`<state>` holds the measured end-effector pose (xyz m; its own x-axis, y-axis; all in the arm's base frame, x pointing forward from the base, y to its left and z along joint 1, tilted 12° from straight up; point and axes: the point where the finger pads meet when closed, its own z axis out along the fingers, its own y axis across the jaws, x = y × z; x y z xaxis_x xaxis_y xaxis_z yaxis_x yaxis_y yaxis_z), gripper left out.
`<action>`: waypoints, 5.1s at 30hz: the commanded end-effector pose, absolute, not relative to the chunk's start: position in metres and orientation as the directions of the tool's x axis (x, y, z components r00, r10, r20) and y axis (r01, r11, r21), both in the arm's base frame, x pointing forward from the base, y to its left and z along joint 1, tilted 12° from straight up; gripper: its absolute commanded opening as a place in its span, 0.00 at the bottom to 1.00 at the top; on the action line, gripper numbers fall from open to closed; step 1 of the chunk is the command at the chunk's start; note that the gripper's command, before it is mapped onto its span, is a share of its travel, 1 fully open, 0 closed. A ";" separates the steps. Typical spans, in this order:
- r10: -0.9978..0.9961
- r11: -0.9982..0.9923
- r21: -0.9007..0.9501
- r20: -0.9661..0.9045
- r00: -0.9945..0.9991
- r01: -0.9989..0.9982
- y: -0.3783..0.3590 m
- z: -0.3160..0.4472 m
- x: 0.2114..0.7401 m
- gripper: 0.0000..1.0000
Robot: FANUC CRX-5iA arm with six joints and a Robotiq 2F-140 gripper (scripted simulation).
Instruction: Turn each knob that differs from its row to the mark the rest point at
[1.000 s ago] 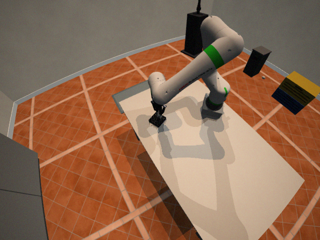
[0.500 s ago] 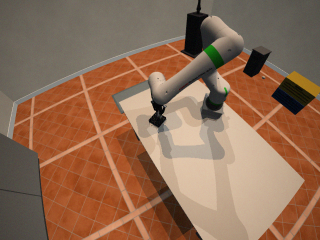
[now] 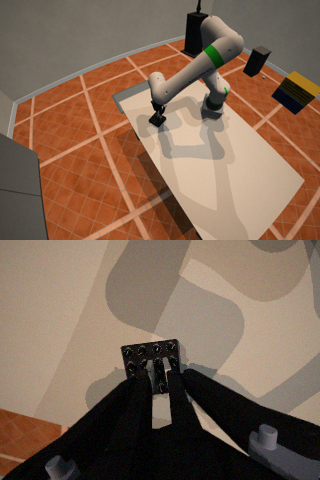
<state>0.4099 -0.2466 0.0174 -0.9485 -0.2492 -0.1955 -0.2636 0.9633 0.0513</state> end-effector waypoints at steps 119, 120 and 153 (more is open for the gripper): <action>-0.201 0.974 0.061 -0.193 -0.960 -0.216 -0.245 0.004 0.413 0.05; -0.193 0.976 0.062 -0.192 -0.962 -0.209 -0.245 0.004 0.413 0.05; 0.317 0.943 0.149 -0.136 -0.939 0.296 -0.245 0.004 0.413 0.05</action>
